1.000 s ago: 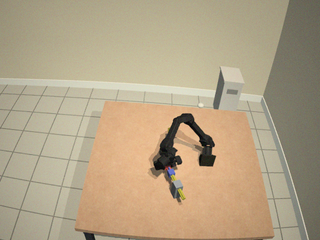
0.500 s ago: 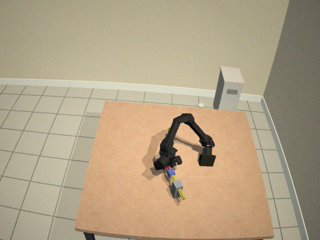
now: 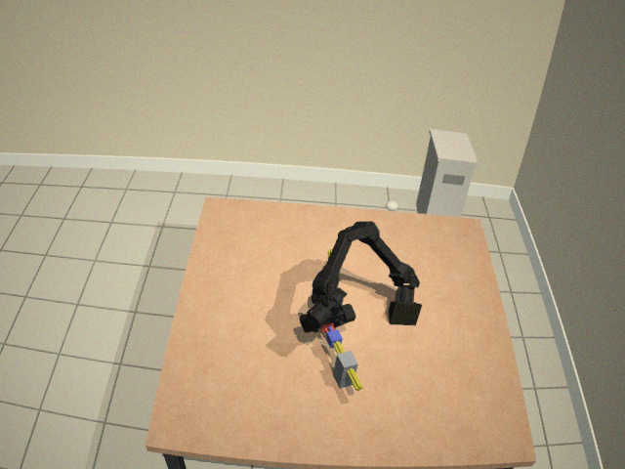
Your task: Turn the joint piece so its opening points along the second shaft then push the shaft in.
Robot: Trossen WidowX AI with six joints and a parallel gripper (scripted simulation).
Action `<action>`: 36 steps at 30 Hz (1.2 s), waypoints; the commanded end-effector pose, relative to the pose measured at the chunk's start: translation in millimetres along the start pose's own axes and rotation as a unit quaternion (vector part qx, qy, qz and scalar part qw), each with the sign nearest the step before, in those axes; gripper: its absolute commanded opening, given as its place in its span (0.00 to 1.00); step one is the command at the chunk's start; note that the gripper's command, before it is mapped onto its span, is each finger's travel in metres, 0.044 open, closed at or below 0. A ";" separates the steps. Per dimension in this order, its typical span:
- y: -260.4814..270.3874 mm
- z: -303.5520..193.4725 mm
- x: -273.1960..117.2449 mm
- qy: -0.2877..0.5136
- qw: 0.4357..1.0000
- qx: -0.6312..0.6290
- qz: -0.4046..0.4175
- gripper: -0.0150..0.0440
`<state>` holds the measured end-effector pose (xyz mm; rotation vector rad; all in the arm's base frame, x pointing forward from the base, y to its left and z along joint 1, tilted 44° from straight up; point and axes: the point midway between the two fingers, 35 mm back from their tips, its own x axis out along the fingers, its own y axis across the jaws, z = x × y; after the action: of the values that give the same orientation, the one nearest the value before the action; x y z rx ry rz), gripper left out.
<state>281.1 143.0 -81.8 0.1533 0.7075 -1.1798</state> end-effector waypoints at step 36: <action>4.3 7.8 -59.8 0.054 0.993 -0.108 0.019 1.00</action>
<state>276.2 175.9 -53.2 0.0976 0.8690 -1.1124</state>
